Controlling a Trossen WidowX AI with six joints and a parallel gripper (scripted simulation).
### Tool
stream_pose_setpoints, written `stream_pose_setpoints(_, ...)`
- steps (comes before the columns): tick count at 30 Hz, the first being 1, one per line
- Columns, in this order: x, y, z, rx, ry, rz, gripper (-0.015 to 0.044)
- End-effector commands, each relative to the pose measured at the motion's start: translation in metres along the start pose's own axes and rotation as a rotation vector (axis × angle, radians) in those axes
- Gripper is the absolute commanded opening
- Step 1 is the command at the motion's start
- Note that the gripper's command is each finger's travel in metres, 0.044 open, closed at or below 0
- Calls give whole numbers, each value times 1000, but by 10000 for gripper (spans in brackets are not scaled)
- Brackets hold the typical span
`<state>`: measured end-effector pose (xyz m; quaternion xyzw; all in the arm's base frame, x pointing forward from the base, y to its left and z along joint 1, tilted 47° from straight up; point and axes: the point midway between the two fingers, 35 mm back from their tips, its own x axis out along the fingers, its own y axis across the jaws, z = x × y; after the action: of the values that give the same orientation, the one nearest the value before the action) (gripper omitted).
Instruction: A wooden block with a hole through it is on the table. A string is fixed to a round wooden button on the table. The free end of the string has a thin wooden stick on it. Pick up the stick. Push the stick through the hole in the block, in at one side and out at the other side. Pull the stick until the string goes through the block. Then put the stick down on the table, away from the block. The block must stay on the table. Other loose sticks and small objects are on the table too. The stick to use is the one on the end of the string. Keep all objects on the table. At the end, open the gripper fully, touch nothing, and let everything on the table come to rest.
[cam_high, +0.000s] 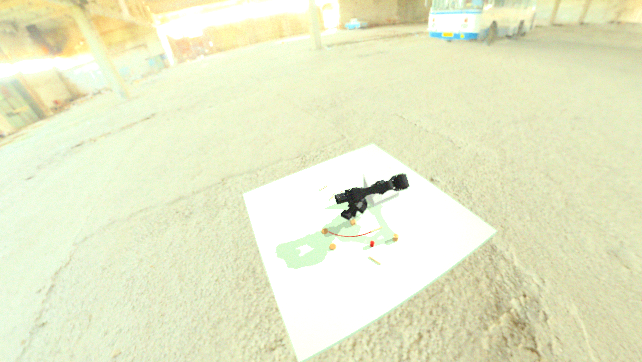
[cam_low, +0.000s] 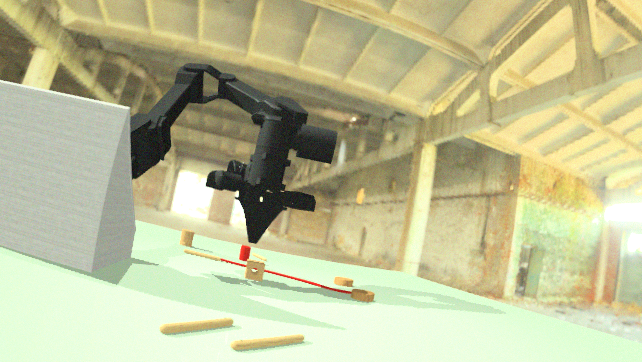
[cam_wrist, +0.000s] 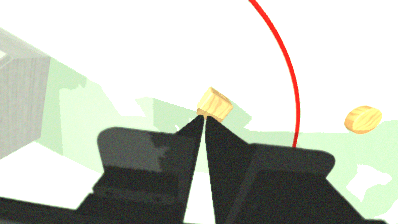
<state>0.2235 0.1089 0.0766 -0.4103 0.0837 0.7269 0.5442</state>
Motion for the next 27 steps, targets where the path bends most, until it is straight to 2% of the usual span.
stream_pose_setpoints(1,0,0,0,0,0,0,0)
stream_pose_setpoints(9,0,0,0,0,0,0,0)
stream_pose_setpoints(12,1,-4,21,-176,8,7,79)
stream_pose_setpoints(19,-1,2,121,-982,-1,-2,263)
stream_pose_setpoints(25,-2,5,131,-1059,-5,-8,420)
stream_pose_setpoints(27,-2,5,131,-1059,-5,-8,440)
